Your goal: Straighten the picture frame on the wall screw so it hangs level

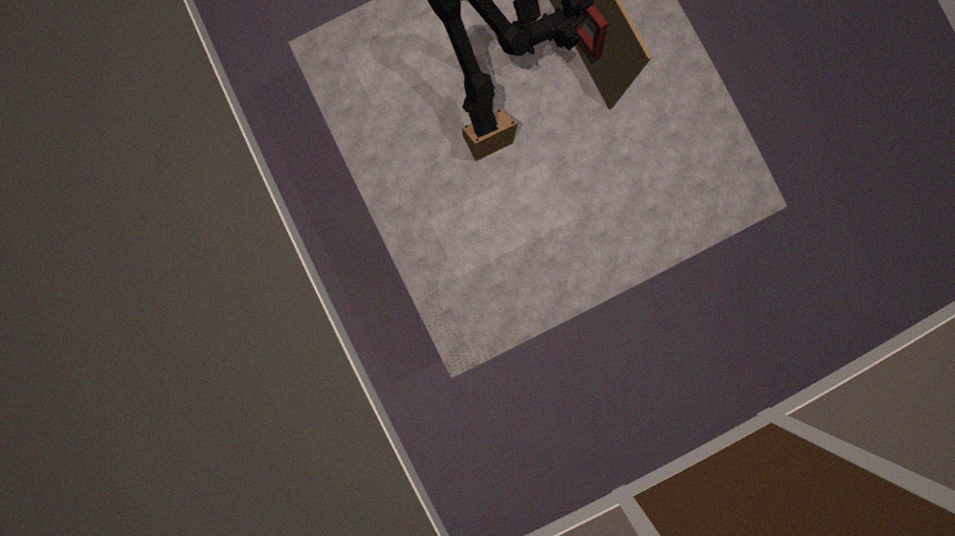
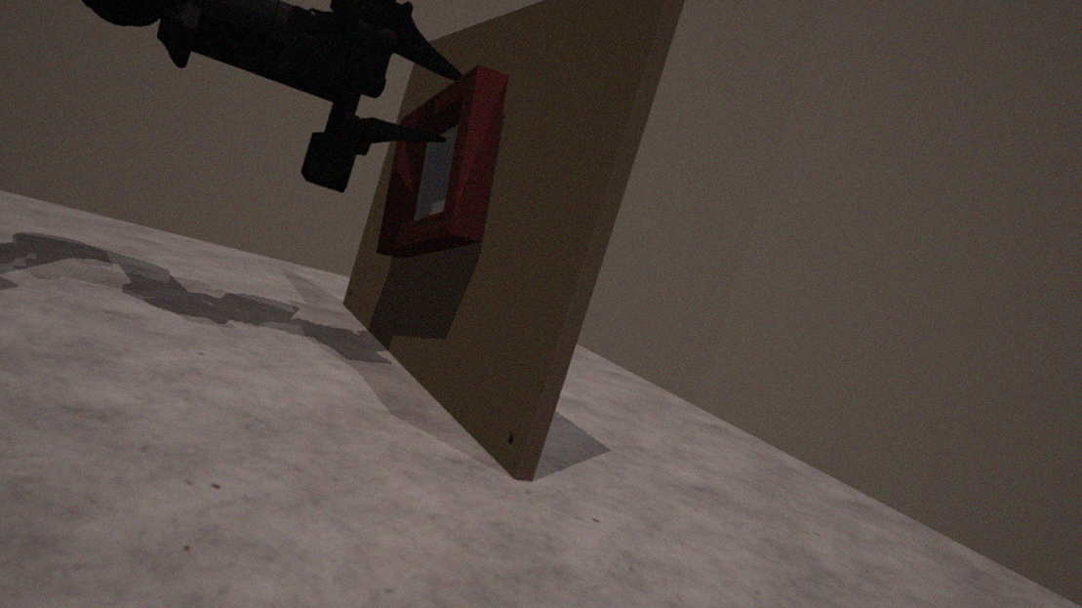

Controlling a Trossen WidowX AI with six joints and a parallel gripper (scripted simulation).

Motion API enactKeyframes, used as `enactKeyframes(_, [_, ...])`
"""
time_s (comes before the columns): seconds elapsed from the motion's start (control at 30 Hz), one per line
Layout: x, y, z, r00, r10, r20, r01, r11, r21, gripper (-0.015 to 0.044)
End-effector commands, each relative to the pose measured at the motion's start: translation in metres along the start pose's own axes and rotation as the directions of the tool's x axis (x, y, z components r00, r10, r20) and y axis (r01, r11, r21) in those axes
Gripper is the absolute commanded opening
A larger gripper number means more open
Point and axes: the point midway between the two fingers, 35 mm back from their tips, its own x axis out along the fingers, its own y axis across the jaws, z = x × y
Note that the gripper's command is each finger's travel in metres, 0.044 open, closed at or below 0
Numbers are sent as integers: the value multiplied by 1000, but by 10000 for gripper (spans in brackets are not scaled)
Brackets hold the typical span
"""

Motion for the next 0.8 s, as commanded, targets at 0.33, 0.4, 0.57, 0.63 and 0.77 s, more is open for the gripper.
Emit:
enactKeyframes(0.33, [-99,-6,0,1000,3,5,-1,947,-322,260])
enactKeyframes(0.4, [-100,-7,1,1000,3,5,-1,945,-326,260])
enactKeyframes(0.57, [-101,-3,-8,1000,7,2,-6,953,-303,260])
enactKeyframes(0.63, [-111,-1,-14,1000,14,5,-12,952,-307,260])
enactKeyframes(0.77, [-132,5,-23,1000,26,11,-22,948,-316,260])
